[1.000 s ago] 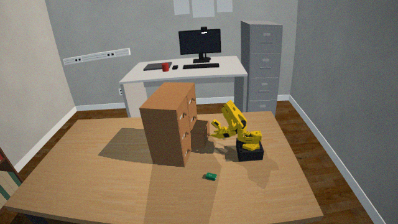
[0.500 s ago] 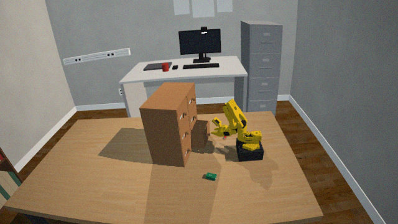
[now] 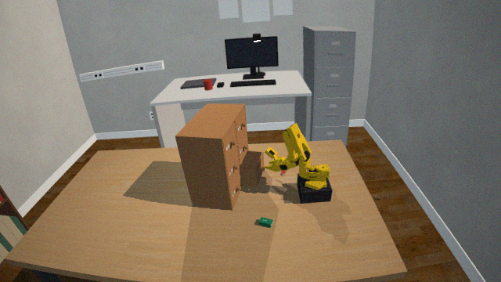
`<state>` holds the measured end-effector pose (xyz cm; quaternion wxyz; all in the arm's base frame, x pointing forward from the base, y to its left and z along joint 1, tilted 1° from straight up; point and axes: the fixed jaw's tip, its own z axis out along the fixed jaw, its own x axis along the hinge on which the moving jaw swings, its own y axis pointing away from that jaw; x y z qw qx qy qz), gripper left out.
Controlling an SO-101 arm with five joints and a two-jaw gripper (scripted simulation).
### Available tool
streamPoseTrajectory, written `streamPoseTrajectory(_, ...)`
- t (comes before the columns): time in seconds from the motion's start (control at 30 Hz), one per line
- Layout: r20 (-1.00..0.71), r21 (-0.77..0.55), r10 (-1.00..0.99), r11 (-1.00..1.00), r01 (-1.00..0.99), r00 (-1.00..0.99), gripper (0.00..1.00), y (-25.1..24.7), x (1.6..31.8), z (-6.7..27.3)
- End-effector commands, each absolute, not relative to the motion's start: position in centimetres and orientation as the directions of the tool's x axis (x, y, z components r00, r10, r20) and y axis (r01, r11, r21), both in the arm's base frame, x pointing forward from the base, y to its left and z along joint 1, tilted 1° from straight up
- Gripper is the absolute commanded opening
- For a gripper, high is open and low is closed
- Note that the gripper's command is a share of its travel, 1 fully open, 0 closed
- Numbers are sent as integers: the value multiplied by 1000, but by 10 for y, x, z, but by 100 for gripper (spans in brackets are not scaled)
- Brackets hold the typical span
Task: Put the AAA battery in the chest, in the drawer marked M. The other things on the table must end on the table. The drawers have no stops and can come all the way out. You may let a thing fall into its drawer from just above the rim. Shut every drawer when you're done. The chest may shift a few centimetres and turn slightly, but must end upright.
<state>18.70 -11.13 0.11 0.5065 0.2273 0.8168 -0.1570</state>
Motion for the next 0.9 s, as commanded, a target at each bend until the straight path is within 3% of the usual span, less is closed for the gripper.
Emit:
streamPoseTrajectory(0.0, -890, -35, 215, 846, 531, -402, 21, -116, 191, 3)
streamPoseTrajectory(0.87, -808, -33, 288, 848, 528, -514, 21, -121, 199, 9)
